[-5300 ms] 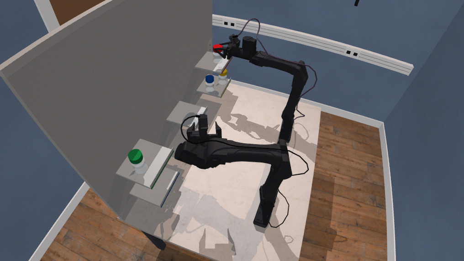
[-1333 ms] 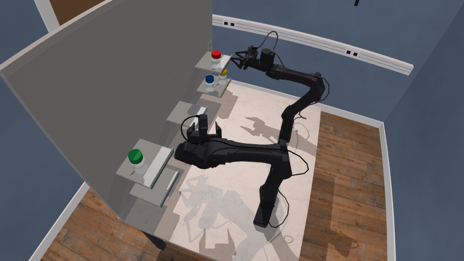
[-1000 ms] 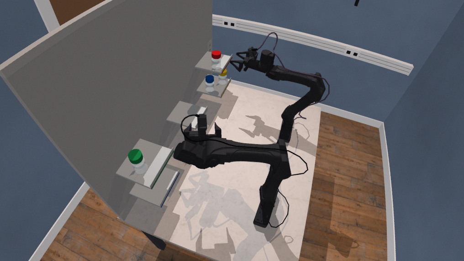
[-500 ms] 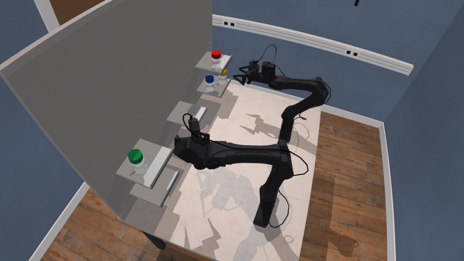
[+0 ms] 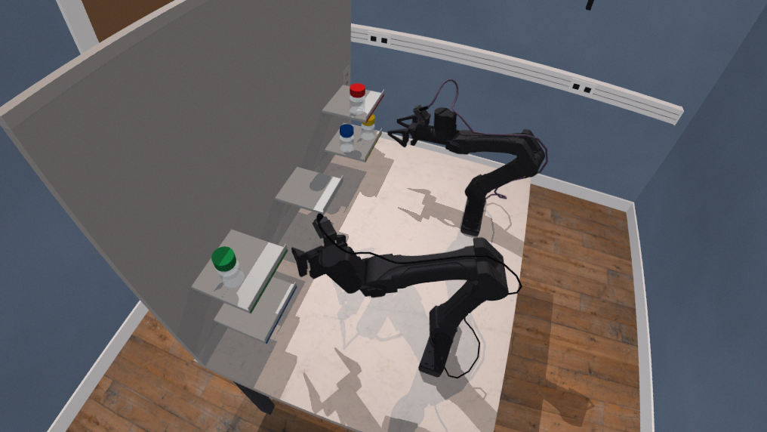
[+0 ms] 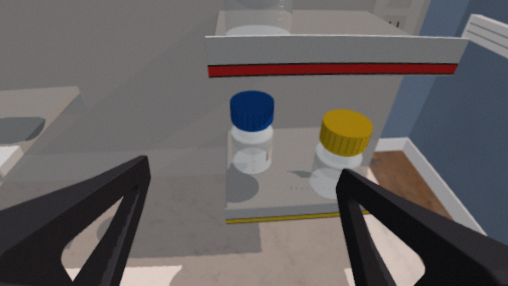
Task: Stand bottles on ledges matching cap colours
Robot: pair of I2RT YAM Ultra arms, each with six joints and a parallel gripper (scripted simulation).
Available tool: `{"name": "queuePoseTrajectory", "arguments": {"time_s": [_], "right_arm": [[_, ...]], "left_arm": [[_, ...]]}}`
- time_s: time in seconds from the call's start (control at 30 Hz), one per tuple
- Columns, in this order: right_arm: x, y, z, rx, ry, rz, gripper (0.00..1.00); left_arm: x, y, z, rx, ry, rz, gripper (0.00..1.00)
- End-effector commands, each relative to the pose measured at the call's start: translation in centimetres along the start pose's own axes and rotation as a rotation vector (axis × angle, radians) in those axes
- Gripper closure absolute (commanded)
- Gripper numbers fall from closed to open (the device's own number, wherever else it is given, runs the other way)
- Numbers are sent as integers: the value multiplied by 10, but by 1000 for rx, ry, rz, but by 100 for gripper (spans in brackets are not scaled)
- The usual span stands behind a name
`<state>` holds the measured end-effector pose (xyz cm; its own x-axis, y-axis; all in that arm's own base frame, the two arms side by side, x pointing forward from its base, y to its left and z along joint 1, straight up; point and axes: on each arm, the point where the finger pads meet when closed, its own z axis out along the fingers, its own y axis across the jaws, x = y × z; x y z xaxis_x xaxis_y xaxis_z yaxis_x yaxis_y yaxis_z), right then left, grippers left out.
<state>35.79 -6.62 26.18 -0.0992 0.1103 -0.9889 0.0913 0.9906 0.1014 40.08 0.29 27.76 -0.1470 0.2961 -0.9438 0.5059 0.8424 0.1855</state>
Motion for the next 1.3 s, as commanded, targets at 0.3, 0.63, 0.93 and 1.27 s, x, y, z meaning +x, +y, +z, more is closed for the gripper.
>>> {"name": "queuePoseTrajectory", "arguments": {"time_s": [0.3, 0.63, 0.93, 1.27], "right_arm": [[7, -1, -6, -5, 1, 9, 0], [7, -1, -6, -5, 1, 8, 0], [4, 0, -4, -3, -1, 3, 0], [4, 0, -4, -3, -1, 3, 0]], "left_arm": [[17, 17, -25, -387, -214, -129, 0], [35, 8, -59, -543, -365, -237, 0], [48, 1, -57, -533, -339, -247, 0], [46, 5, -58, -540, -342, -246, 0]]}}
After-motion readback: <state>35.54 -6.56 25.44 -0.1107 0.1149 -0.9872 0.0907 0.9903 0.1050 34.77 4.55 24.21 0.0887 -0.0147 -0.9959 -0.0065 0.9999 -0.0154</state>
